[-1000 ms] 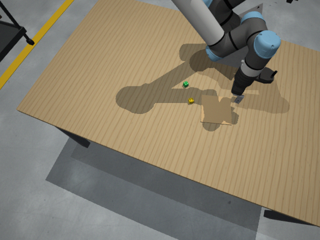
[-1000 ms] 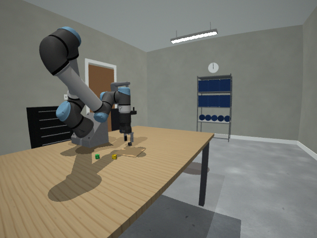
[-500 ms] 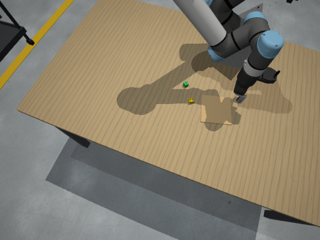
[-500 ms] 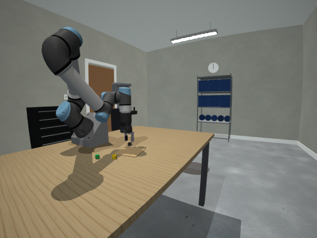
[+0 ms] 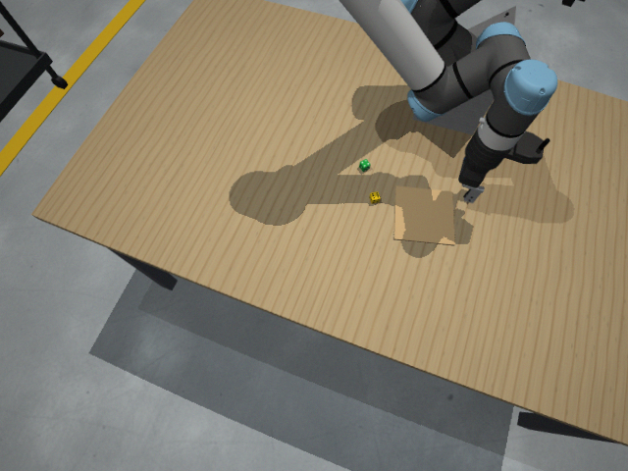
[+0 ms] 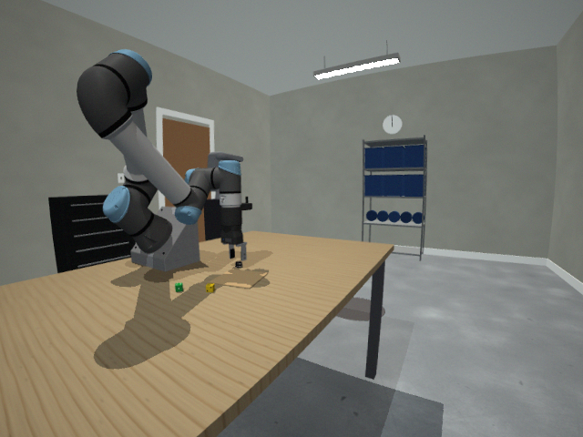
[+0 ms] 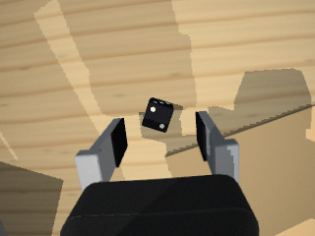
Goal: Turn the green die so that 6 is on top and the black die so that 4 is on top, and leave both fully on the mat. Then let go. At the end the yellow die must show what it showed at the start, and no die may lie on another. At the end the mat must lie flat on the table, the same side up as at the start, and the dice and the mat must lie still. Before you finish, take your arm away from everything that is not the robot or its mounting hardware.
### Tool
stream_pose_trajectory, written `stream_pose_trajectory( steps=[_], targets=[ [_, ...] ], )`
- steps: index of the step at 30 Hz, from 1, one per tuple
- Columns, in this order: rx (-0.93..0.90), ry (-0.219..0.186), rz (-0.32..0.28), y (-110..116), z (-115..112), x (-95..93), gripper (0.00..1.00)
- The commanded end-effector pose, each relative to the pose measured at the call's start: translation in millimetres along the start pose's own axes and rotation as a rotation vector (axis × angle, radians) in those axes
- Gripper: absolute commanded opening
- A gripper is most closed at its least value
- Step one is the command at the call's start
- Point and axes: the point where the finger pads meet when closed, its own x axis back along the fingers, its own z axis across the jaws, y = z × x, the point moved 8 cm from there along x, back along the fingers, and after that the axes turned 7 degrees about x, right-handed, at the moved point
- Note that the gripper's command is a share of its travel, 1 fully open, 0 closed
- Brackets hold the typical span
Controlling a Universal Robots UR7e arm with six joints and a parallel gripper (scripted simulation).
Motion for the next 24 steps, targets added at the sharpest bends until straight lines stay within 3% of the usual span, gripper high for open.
stream_pose_trajectory(
  steps=[1, 24],
  targets=[
    [0.0, 0.001, 0.0, 0.0, 0.2, 0.3, 1.0],
    [0.0, 0.001, 0.0, 0.0, 0.2, 4.9, 1.0]
  ],
)
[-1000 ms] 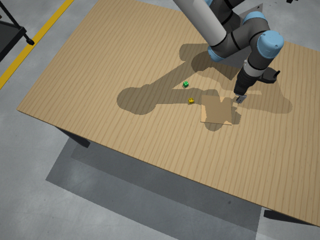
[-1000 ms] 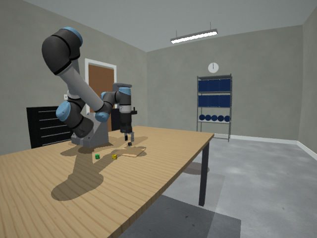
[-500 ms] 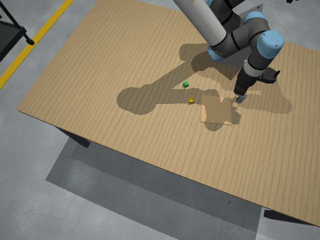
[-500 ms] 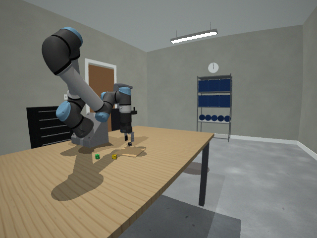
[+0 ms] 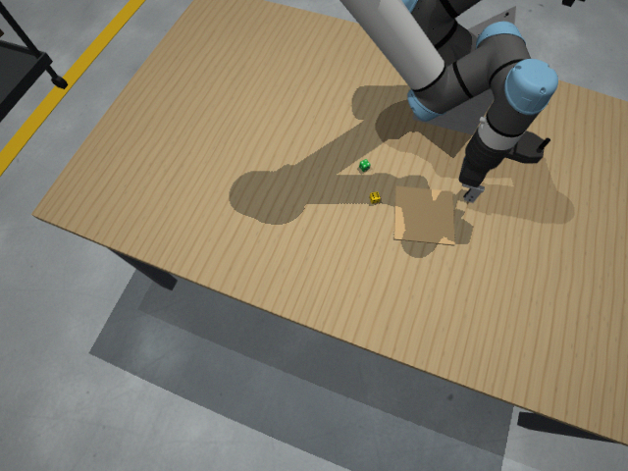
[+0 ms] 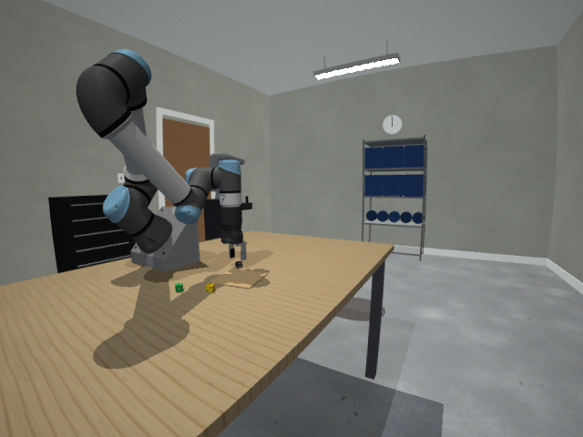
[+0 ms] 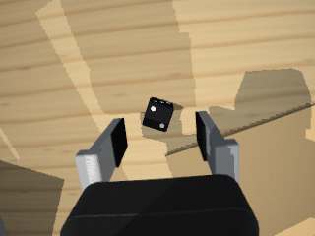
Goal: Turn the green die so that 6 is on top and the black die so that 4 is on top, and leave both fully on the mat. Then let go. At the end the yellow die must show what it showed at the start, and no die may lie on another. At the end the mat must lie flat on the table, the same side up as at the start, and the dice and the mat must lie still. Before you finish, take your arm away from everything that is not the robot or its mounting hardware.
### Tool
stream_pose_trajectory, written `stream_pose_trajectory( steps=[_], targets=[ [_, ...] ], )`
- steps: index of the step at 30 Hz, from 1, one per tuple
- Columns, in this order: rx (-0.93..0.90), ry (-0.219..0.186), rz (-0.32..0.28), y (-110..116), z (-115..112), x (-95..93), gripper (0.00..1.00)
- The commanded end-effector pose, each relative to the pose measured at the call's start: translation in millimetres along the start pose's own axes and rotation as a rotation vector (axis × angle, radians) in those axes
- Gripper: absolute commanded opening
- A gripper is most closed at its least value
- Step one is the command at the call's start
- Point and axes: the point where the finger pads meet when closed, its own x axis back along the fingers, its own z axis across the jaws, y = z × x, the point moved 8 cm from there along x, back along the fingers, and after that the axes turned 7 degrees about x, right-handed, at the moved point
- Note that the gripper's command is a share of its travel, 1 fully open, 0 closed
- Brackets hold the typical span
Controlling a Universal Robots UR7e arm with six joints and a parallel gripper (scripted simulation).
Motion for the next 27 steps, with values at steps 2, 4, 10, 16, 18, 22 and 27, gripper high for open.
stream_pose_trajectory(
  steps=[2, 4, 10, 16, 18, 22, 27],
  targets=[
    [-0.001, 0.001, 0.0, 0.0, 0.3, 5.0, 1.0],
    [-0.001, 0.001, 0.0, 0.0, 0.3, 6.7, 1.0],
    [-0.001, 0.001, 0.0, 0.0, 0.3, 22.1, 1.0],
    [-0.001, 0.001, 0.0, 0.0, 0.2, 44.4, 1.0],
    [-0.001, 0.001, 0.0, 0.0, 0.2, 52.7, 1.0],
    [-0.001, 0.001, 0.0, 0.0, 0.2, 61.1, 1.0],
    [-0.001, 0.001, 0.0, 0.0, 0.2, 81.2, 1.0]
  ],
)
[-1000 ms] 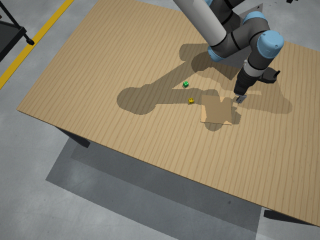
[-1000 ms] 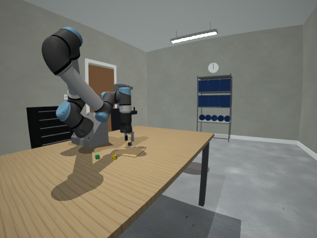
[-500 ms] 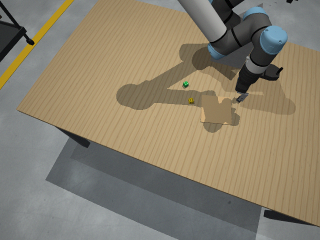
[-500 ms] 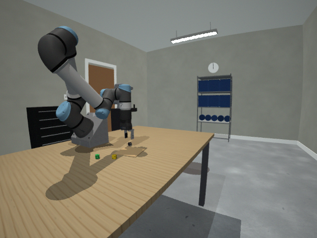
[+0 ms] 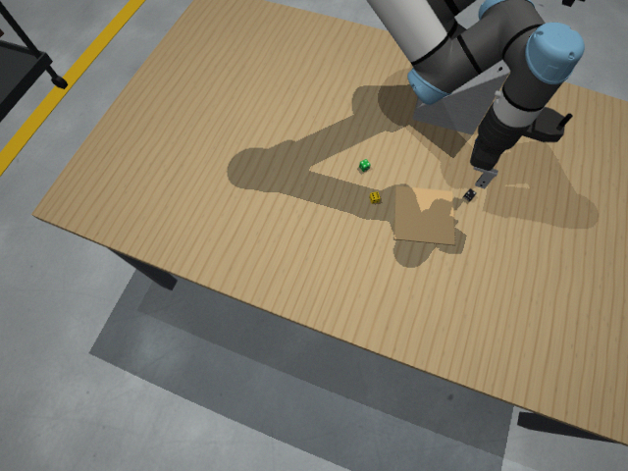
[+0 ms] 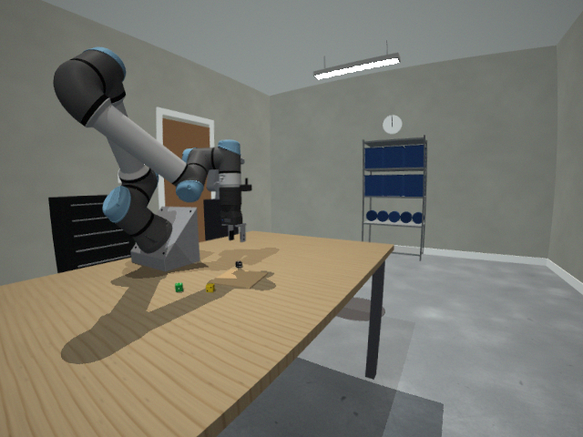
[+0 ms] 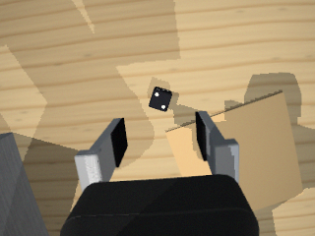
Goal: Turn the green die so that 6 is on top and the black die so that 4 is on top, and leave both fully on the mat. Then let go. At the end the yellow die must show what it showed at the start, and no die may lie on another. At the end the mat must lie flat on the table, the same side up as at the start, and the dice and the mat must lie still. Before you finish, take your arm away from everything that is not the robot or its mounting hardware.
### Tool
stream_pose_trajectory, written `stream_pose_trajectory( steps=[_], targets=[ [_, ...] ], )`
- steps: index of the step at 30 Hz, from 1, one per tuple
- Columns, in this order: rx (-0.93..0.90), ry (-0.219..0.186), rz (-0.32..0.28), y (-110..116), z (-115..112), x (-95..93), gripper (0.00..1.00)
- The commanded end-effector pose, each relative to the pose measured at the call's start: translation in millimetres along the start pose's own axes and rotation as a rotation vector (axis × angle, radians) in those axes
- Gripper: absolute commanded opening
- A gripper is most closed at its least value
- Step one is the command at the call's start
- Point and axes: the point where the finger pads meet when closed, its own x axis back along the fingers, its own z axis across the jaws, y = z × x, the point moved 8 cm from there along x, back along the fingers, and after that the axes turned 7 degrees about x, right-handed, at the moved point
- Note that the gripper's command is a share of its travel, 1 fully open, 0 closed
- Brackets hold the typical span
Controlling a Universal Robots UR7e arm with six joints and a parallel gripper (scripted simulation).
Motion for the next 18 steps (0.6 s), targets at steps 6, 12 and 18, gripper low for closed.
stream_pose_trajectory(
  steps=[6, 12, 18],
  targets=[
    [-0.001, 0.001, 0.0, 0.1, 0.1, 33.3, 1.0],
    [-0.001, 0.001, 0.0, 0.1, 0.1, 40.2, 1.0],
    [-0.001, 0.001, 0.0, 0.1, 0.1, 43.2, 1.0]
  ],
)
